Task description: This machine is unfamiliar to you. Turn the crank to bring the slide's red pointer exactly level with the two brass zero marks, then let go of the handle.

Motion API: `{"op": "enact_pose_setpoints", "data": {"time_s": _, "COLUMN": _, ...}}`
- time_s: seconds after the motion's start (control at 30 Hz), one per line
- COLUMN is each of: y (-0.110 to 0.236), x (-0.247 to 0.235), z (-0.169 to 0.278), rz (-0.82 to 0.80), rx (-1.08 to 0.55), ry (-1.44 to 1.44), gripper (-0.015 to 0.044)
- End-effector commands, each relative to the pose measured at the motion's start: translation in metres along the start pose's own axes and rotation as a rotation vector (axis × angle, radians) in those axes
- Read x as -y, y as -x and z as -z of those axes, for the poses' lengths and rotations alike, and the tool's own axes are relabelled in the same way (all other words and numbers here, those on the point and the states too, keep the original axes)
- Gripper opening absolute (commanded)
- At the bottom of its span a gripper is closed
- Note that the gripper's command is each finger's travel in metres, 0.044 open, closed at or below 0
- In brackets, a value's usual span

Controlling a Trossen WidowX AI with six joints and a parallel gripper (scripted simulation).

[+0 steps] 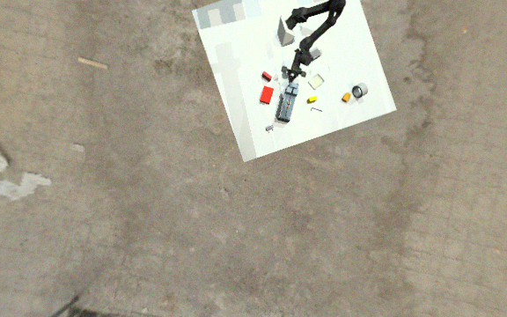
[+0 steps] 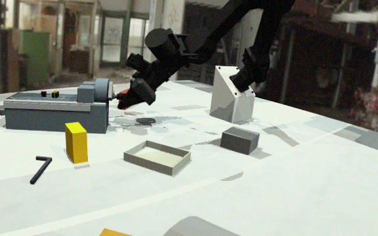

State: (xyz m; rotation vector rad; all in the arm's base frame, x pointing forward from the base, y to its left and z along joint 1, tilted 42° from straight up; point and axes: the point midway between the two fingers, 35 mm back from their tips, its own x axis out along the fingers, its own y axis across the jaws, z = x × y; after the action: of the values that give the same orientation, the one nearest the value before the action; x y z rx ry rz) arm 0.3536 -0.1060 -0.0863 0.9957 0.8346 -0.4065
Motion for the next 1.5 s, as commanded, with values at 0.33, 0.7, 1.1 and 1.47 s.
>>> {"op": "enact_pose_setpoints", "data": {"time_s": 0.33, "y": -0.011, "x": -0.013, "z": 0.012, "rz": 0.000, "rx": -0.005, "ry": 0.001, "gripper": 0.0000}}
{"op": "enact_pose_setpoints", "data": {"time_s": 0.7, "y": -0.013, "x": -0.020, "z": 0.014, "rz": -0.001, "rx": -0.005, "ry": 0.001, "gripper": 0.0000}}
{"op": "enact_pose_setpoints", "data": {"time_s": 1.1, "y": -0.014, "x": -0.025, "z": 0.014, "rz": -0.001, "rx": -0.005, "ry": 0.001, "gripper": 0.0000}}
{"op": "enact_pose_setpoints", "data": {"time_s": 1.47, "y": -0.014, "x": -0.027, "z": 0.014, "rz": -0.001, "rx": -0.005, "ry": 0.001, "gripper": 0.0000}}
